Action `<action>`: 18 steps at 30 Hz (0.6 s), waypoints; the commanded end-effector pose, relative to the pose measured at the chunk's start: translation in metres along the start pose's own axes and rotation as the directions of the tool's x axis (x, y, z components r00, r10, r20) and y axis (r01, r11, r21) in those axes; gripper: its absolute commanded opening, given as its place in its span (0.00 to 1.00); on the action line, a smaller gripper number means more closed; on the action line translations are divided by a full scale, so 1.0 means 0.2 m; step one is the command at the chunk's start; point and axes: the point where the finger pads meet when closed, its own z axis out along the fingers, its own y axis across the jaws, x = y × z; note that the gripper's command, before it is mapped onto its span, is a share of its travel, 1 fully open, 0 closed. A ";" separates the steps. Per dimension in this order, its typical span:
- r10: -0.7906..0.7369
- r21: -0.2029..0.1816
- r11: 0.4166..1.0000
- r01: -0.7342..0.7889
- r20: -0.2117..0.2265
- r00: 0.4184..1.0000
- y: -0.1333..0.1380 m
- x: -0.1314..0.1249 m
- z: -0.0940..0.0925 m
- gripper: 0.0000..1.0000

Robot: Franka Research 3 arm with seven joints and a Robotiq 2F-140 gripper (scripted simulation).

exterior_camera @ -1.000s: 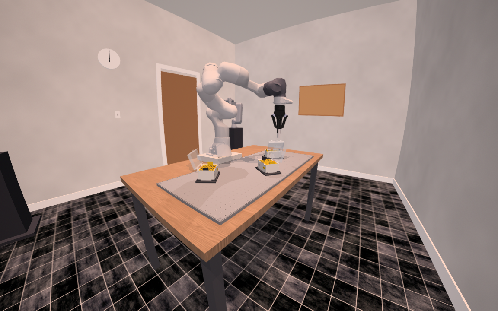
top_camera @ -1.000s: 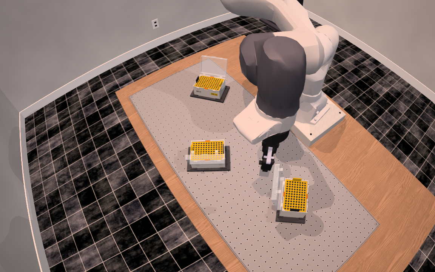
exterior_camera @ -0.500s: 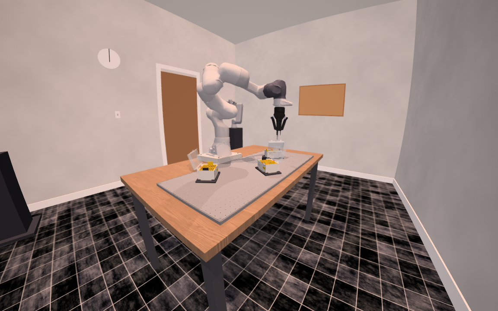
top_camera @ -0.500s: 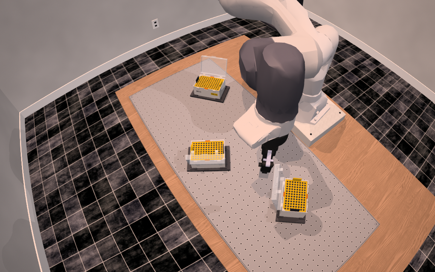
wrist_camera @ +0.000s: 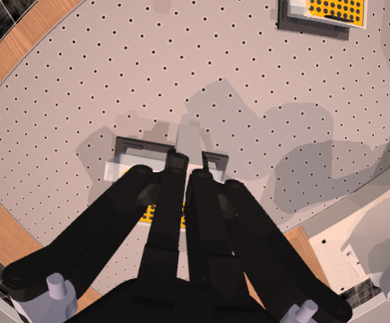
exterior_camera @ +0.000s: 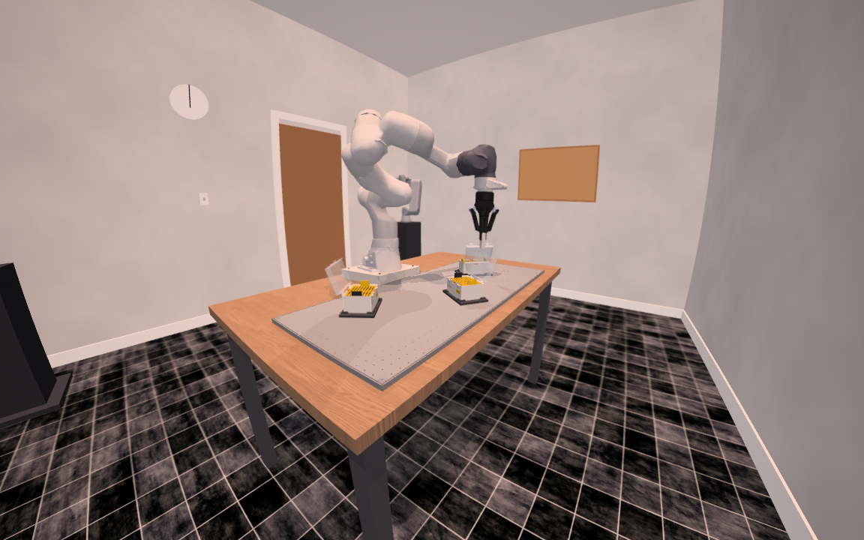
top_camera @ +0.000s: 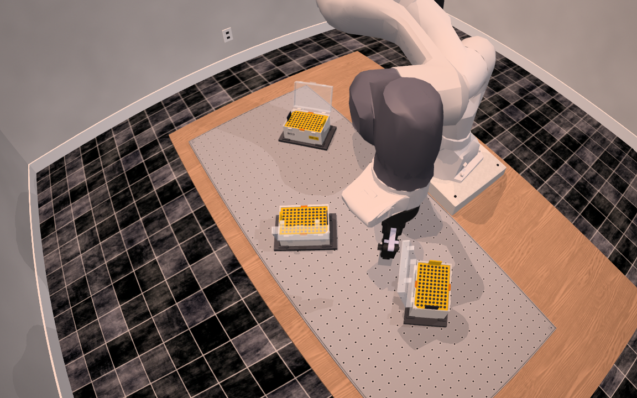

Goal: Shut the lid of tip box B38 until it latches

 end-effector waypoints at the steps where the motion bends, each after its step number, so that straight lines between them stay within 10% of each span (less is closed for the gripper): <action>1: 0.005 0.010 1.000 -0.005 -0.001 1.000 -0.01 0.00 0.01 0.00; 18: 0.005 0.010 1.000 -0.005 -0.001 1.000 -0.02 0.00 0.09 0.00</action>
